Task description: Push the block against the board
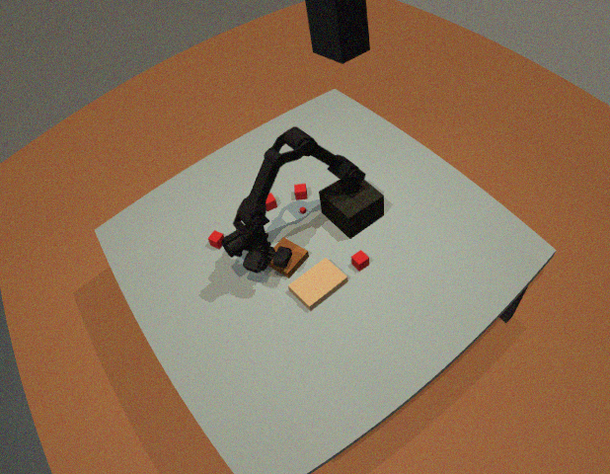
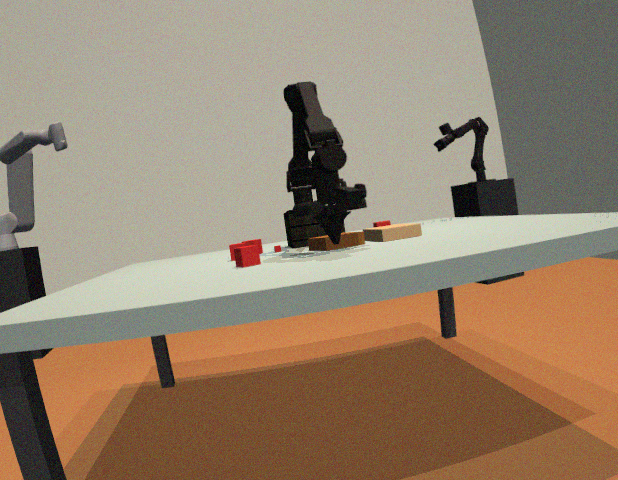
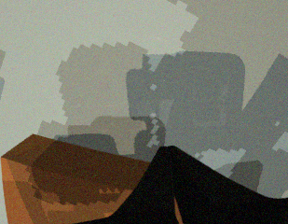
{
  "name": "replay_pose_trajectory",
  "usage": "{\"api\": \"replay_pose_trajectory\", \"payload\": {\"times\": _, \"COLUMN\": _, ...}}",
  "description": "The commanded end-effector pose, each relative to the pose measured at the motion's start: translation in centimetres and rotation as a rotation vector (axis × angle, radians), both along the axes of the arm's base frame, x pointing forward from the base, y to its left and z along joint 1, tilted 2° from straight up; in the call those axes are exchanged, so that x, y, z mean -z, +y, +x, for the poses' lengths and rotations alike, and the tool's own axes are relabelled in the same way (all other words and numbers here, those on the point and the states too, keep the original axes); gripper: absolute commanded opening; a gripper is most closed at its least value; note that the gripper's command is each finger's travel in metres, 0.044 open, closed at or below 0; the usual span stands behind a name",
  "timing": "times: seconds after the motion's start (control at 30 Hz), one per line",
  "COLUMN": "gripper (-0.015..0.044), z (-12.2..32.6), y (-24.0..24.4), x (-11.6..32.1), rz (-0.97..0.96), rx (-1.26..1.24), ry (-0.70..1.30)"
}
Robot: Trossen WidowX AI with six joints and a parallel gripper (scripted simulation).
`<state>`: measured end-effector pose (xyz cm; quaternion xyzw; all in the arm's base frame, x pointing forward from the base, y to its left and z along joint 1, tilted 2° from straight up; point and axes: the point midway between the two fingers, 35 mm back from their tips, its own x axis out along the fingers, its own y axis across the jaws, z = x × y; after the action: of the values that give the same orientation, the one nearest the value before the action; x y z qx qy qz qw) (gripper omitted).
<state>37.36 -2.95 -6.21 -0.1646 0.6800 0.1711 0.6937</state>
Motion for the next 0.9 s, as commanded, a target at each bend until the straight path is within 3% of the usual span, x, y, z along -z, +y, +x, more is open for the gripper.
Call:
{"api": "replay_pose_trajectory", "payload": {"times": 0.0, "gripper": 0.0, "z": 0.0, "y": 0.2, "x": 0.4, "rz": -0.001, "rx": -0.002, "ry": 0.019}}
{"api": "replay_pose_trajectory", "payload": {"times": 0.87, "gripper": 0.0, "z": 3.9, "y": 2.0, "x": 0.4, "rz": 0.0, "rx": -0.002, "ry": 0.016}}
